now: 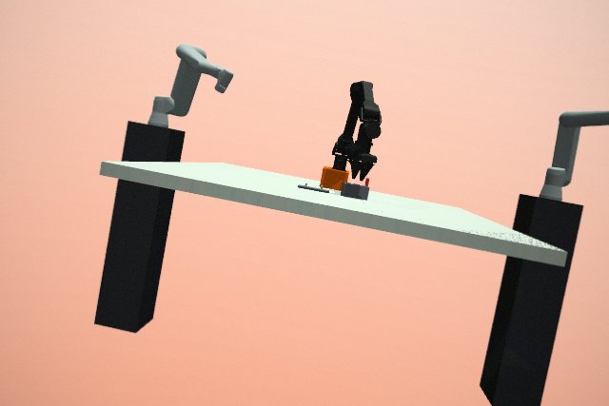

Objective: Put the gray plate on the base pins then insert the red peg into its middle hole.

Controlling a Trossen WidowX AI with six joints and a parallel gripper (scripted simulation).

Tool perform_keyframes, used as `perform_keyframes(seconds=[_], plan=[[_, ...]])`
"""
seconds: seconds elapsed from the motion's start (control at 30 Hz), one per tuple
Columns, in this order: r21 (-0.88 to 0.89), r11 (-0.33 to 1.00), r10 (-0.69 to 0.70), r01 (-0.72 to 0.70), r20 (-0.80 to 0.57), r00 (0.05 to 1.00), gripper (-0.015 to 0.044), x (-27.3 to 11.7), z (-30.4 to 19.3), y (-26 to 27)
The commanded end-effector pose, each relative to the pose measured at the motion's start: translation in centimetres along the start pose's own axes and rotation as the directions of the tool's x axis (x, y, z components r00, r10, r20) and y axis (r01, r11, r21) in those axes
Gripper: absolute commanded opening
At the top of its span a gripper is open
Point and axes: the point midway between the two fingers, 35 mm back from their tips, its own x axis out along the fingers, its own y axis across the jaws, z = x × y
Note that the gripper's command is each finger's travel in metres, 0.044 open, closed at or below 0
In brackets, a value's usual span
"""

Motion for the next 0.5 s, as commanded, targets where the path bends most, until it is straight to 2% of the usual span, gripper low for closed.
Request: perform_keyframes(seconds=[0.0,0.47], plan=[[0.006,1.0,-0.003,0.003,0.005,1.0,0.044,0.7,0.1,-0.1],[0.006,1.0,-0.003,0.003,0.005,1.0,0.044,2.9,0.1,0.0]])
